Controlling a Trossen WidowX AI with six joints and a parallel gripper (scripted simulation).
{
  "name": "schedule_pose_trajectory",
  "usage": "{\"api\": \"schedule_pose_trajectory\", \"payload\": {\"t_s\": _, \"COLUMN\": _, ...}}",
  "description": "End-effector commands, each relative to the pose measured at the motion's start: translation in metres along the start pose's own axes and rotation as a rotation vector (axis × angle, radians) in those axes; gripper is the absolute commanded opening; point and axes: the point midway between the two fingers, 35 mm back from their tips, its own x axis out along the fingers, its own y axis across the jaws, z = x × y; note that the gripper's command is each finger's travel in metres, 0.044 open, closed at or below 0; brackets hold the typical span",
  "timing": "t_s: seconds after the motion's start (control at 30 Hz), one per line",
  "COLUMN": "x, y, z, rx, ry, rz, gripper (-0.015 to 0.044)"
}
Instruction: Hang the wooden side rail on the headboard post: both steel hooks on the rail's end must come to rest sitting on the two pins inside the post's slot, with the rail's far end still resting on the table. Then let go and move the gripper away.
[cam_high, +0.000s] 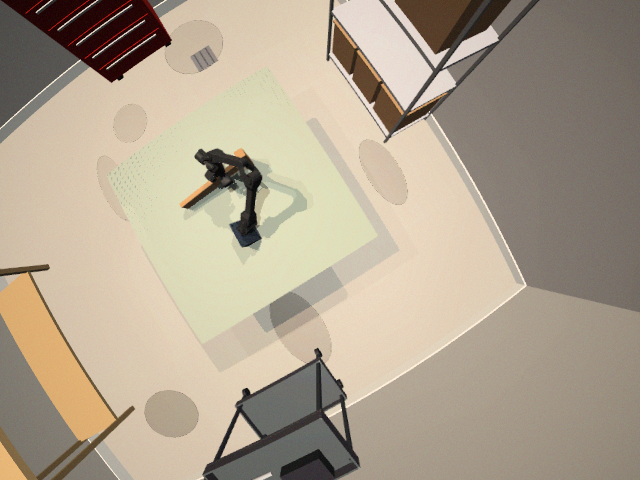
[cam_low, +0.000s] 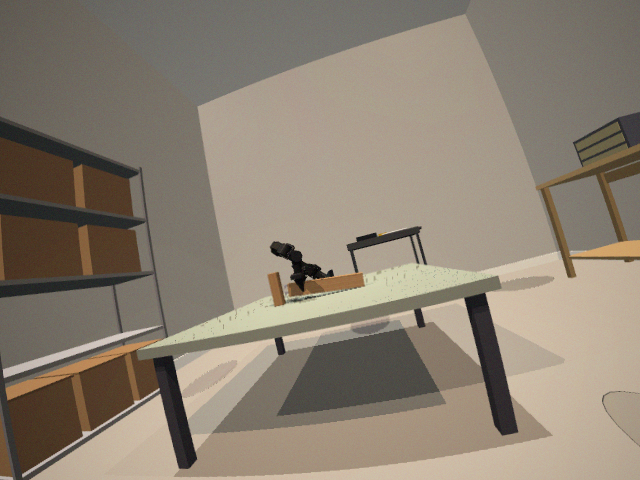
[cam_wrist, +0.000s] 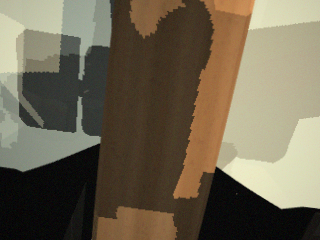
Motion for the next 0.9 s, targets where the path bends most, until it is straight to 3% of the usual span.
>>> {"api": "schedule_pose_trajectory", "payload": {"t_s": 0.0, "x": -0.0038, "y": -0.0027, "z": -0.0014, "rx": -0.001, "ry": -0.005, "rz": -0.010, "gripper": 0.0000}}
{"api": "schedule_pose_trajectory", "payload": {"t_s": 0.87, "x": -0.0044, "y": -0.0027, "z": -0.0043, "rx": -0.001, "ry": -0.005, "rz": -0.010, "gripper": 0.0000}}
